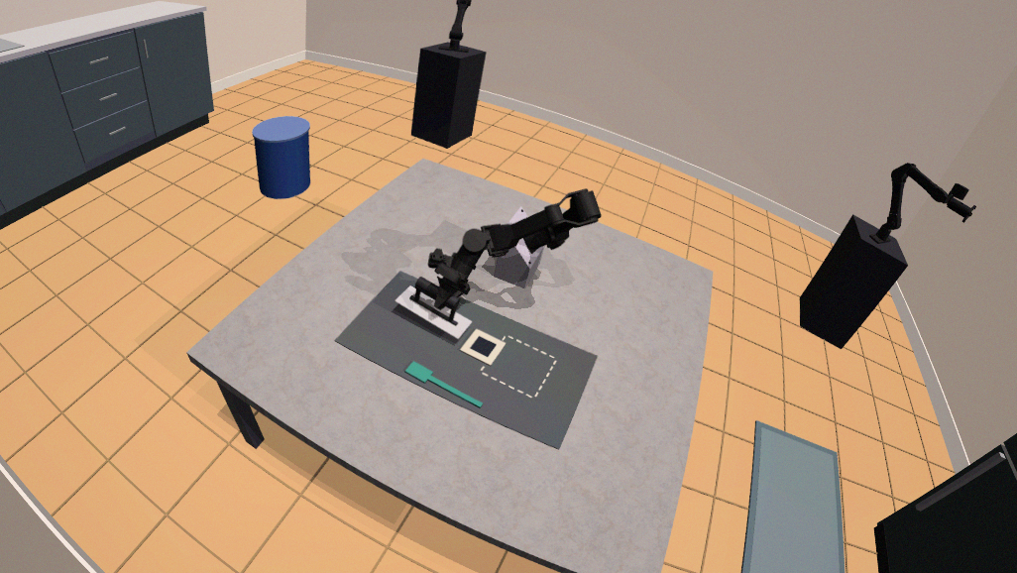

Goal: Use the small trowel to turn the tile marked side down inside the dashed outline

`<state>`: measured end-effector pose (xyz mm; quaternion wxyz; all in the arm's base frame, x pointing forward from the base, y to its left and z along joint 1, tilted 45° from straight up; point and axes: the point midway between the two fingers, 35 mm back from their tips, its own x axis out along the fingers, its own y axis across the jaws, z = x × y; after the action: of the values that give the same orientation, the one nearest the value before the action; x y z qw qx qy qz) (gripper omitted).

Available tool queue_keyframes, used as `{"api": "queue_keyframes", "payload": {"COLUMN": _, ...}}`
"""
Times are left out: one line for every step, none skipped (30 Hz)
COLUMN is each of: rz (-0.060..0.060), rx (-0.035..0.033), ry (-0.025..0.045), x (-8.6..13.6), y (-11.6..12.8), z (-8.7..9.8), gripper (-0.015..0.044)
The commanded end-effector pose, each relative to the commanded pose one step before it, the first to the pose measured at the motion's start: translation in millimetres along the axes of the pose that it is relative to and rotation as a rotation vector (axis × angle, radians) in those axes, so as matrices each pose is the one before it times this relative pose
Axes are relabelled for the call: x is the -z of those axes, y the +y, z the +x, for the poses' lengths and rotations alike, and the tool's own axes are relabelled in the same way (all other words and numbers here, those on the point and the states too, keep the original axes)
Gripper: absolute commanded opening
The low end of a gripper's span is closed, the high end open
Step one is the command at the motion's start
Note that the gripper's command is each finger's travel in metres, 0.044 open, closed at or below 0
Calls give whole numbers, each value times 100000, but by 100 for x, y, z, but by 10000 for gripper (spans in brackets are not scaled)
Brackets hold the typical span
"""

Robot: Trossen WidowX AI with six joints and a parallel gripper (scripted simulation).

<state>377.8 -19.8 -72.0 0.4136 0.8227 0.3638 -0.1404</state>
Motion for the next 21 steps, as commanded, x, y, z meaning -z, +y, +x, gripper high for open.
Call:
{"api": "queue_keyframes", "payload": {"rz": -544, "rx": -76, "ry": -49, "x": 45, "y": -547, "z": 262, "gripper": 0}}
{"api": "queue_keyframes", "payload": {"rz": 4, "rx": 7, "ry": 0, "x": 10, "y": -137, "z": 87, "gripper": 0}}
{"api": "queue_keyframes", "payload": {"rz": 5, "rx": 6, "ry": 1, "x": 11, "y": -137, "z": 86, "gripper": 0}}
{"api": "queue_keyframes", "payload": {"rz": 5, "rx": 5, "ry": 1, "x": 11, "y": -137, "z": 85, "gripper": 0}}
{"api": "queue_keyframes", "payload": {"rz": 5, "rx": 5, "ry": 2, "x": 12, "y": -137, "z": 83, "gripper": 0}}
{"api": "queue_keyframes", "payload": {"rz": 6, "rx": 4, "ry": 2, "x": 12, "y": -138, "z": 82, "gripper": 0}}
{"api": "queue_keyframes", "payload": {"rz": 6, "rx": 3, "ry": 3, "x": 13, "y": -138, "z": 81, "gripper": 0}}
{"api": "queue_keyframes", "payload": {"rz": 6, "rx": 3, "ry": 4, "x": 13, "y": -138, "z": 80, "gripper": 0}}
{"api": "queue_keyframes", "payload": {"rz": 7, "rx": 2, "ry": 4, "x": 14, "y": -138, "z": 79, "gripper": 0}}
{"api": "queue_keyframes", "payload": {"rz": 7, "rx": 1, "ry": 5, "x": 14, "y": -139, "z": 77, "gripper": 0}}
{"api": "queue_keyframes", "payload": {"rz": 7, "rx": 1, "ry": 5, "x": 15, "y": -139, "z": 76, "gripper": 0}}
{"api": "queue_keyframes", "payload": {"rz": 8, "rx": 0, "ry": 6, "x": 16, "y": -139, "z": 75, "gripper": 0}}
{"api": "queue_keyframes", "payload": {"rz": 8, "rx": -1, "ry": 6, "x": 16, "y": -139, "z": 74, "gripper": 0}}
{"api": "queue_keyframes", "payload": {"rz": 9, "rx": -1, "ry": 7, "x": 17, "y": -139, "z": 72, "gripper": 0}}
{"api": "queue_keyframes", "payload": {"rz": 9, "rx": -2, "ry": 7, "x": 17, "y": -139, "z": 71, "gripper": 0}}
{"api": "queue_keyframes", "payload": {"rz": 9, "rx": -3, "ry": 8, "x": 18, "y": -140, "z": 70, "gripper": 0}}
{"api": "queue_keyframes", "payload": {"rz": 10, "rx": -3, "ry": 9, "x": 18, "y": -141, "z": 69, "gripper": 0}}
{"api": "queue_keyframes", "payload": {"rz": 10, "rx": -4, "ry": 9, "x": 19, "y": -141, "z": 68, "gripper": 0}}
{"api": "queue_keyframes", "payload": {"rz": 11, "rx": -5, "ry": 10, "x": 19, "y": -141, "z": 67, "gripper": 0}}
{"api": "queue_keyframes", "payload": {"rz": 11, "rx": -5, "ry": 10, "x": 20, "y": -139, "z": 65, "gripper": 0}}
{"api": "queue_keyframes", "payload": {"rz": 9, "rx": -4, "ry": 9, "x": 16, "y": -108, "z": 49, "gripper": 0}}
